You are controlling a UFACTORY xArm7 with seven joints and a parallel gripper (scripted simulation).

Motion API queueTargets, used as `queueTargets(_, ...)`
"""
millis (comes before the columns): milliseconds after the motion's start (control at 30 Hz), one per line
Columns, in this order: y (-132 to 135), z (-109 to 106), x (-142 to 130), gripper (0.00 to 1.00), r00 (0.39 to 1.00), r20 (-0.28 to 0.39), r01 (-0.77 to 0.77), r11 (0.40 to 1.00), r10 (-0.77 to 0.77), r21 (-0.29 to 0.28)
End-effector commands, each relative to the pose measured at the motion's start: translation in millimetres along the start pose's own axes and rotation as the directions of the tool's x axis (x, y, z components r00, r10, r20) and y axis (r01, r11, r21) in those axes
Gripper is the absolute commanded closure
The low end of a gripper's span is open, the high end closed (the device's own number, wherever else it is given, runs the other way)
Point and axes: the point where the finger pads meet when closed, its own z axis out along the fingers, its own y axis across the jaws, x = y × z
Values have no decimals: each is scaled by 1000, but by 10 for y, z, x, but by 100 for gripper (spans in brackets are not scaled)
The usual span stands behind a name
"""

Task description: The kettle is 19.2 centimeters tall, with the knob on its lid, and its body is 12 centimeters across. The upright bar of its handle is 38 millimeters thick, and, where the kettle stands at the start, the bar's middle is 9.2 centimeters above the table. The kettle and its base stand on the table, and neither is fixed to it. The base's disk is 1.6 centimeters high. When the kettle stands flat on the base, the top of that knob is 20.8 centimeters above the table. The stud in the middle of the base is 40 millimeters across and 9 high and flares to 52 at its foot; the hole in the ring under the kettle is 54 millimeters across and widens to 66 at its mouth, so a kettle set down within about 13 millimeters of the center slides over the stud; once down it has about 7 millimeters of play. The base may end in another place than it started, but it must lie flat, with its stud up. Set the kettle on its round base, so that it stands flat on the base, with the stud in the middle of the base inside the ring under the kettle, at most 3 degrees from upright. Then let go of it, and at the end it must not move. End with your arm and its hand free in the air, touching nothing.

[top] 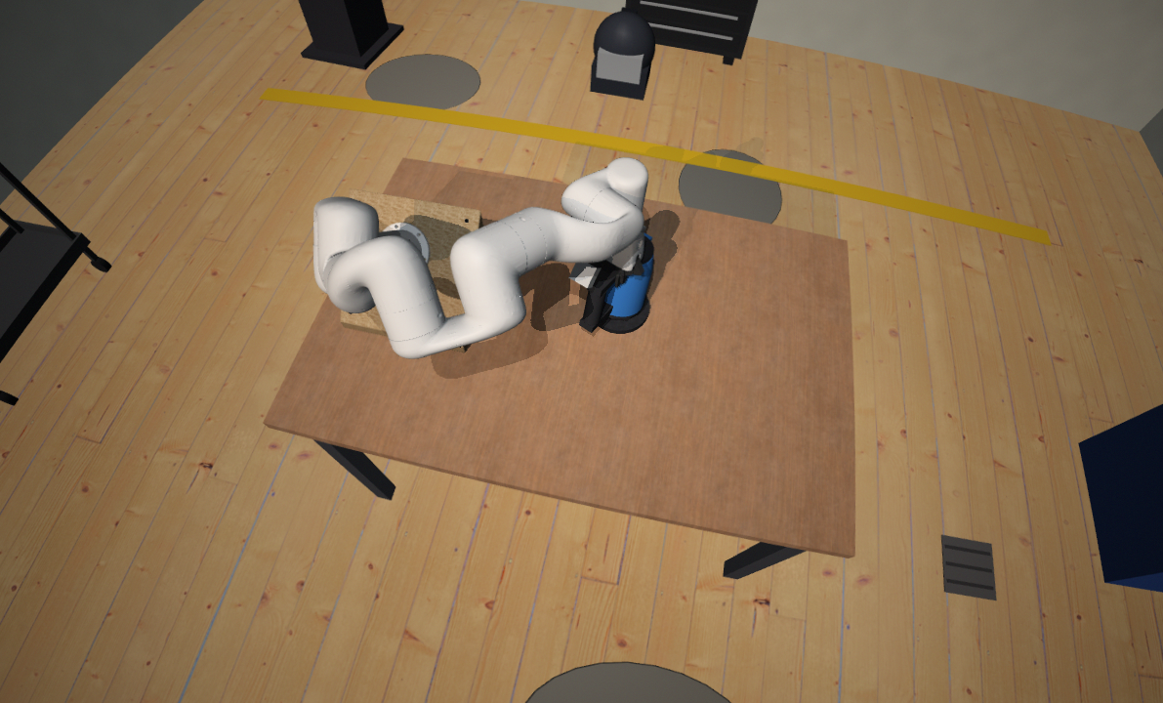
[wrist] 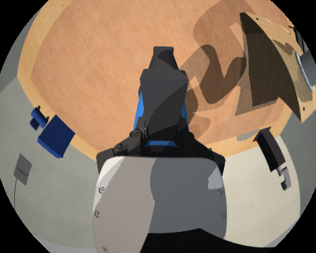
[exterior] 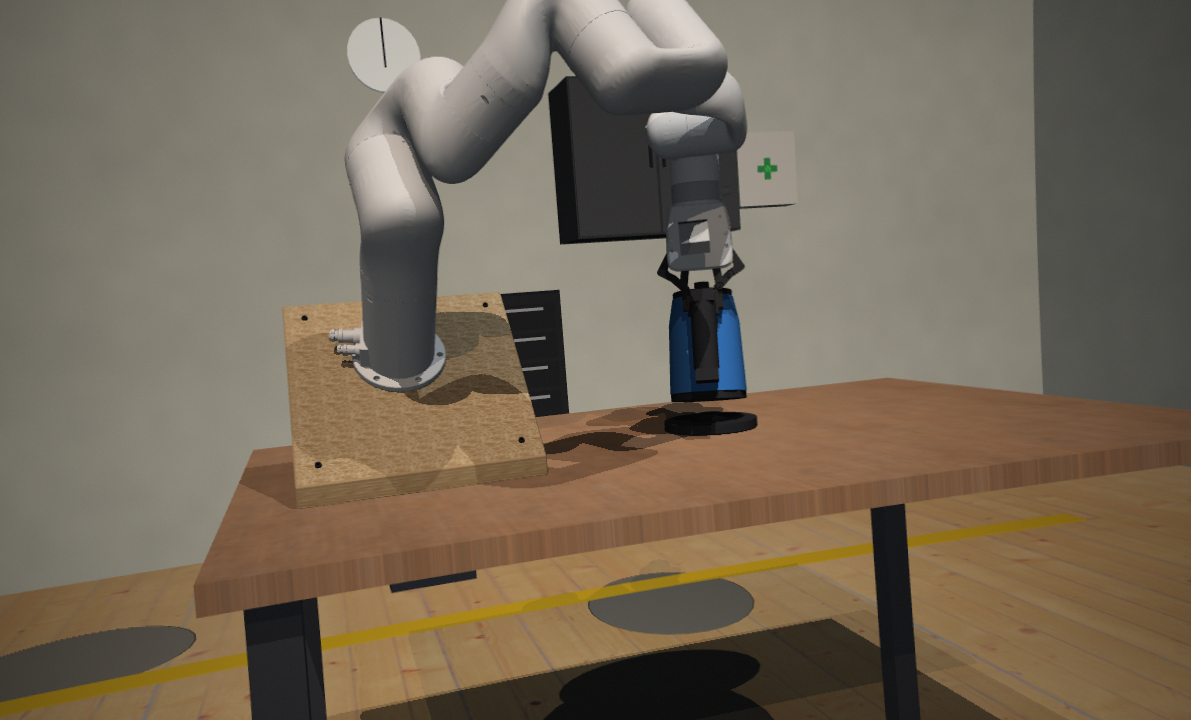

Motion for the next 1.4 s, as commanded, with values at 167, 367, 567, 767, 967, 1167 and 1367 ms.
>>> queueTargets(167,-5,-27,-14,100,1000,5,0,1000,0,3)
queueTargets(367,-5,-27,-14,100,1000,5,0,1000,0,3)
queueTargets(567,-5,9,-14,100,1000,5,0,1000,0,3)
queueTargets(767,-6,86,-15,100,1000,5,0,1000,0,3)
queueTargets(967,-6,97,-15,100,1000,5,0,1000,0,3)
queueTargets(1167,-6,97,-15,100,1000,5,0,1000,0,3)
queueTargets(1367,-6,97,-15,100,1000,5,0,1000,0,3)
